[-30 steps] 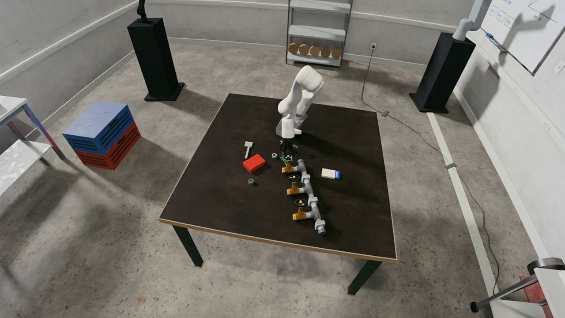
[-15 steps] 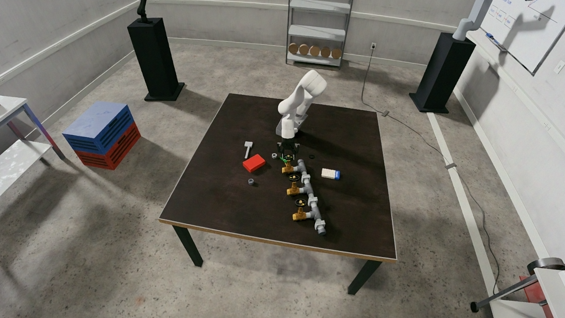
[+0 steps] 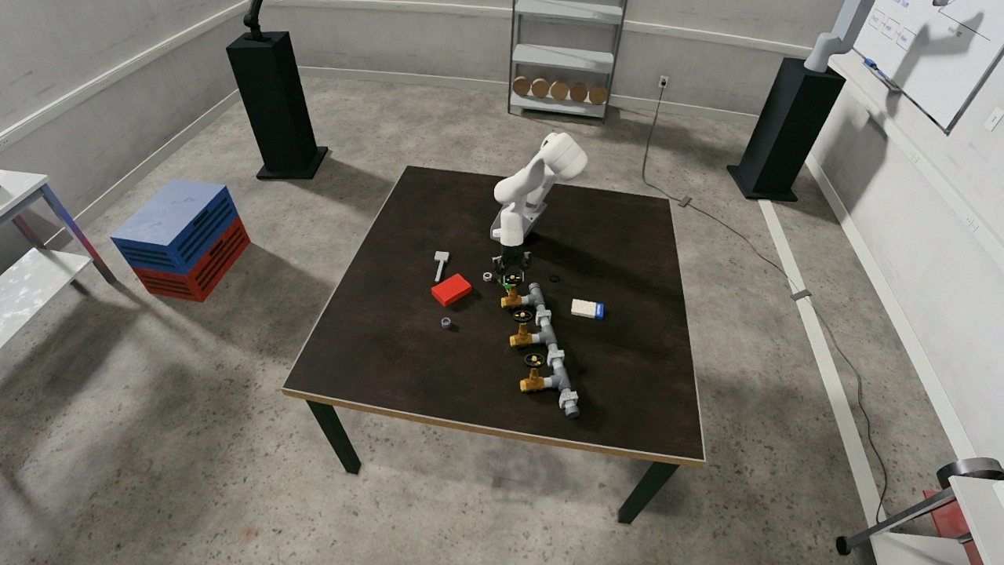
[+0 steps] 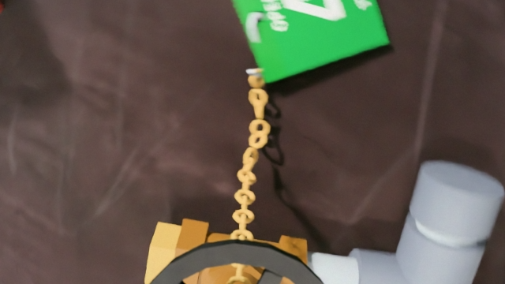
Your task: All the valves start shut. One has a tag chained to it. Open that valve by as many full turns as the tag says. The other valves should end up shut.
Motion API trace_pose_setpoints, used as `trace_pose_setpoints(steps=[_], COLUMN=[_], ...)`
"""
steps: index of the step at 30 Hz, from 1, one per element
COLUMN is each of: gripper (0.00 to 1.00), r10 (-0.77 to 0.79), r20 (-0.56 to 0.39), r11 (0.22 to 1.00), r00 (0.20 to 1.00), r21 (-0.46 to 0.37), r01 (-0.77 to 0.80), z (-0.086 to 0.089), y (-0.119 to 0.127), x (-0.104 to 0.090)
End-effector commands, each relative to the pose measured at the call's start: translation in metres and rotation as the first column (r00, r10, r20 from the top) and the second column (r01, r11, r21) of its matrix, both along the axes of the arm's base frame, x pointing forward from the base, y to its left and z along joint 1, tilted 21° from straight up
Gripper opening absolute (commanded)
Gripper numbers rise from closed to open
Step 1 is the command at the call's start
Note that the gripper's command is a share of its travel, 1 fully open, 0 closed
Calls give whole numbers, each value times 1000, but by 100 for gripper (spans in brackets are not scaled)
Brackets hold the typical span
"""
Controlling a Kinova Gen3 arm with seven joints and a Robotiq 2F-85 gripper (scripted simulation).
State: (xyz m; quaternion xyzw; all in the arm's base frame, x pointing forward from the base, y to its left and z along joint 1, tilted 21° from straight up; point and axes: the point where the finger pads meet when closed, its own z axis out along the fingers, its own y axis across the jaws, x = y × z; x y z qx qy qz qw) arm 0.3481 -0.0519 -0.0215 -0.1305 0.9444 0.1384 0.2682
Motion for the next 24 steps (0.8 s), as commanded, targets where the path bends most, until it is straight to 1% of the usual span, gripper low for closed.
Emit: trace_pose_setpoints(steps=[1,2,4,8,19,21,24], gripper=[68,68,68,68,68,68,68], r10=[120,149,149,263,511,511,560], r20=[61,70,70,100,133,133,134], r11=[990,985,985,955,828,828,791], r00=[991,986,986,960,849,849,817], r21=[-80,-99,-99,-172,-342,-342,-379], r01=[-115,-142,-142,-244,-444,-444,-480], z=[0,0,0,0,0,0,0], y=[0,0,0,0,0,0,0], x=[0,0,0,0,0,0,0])
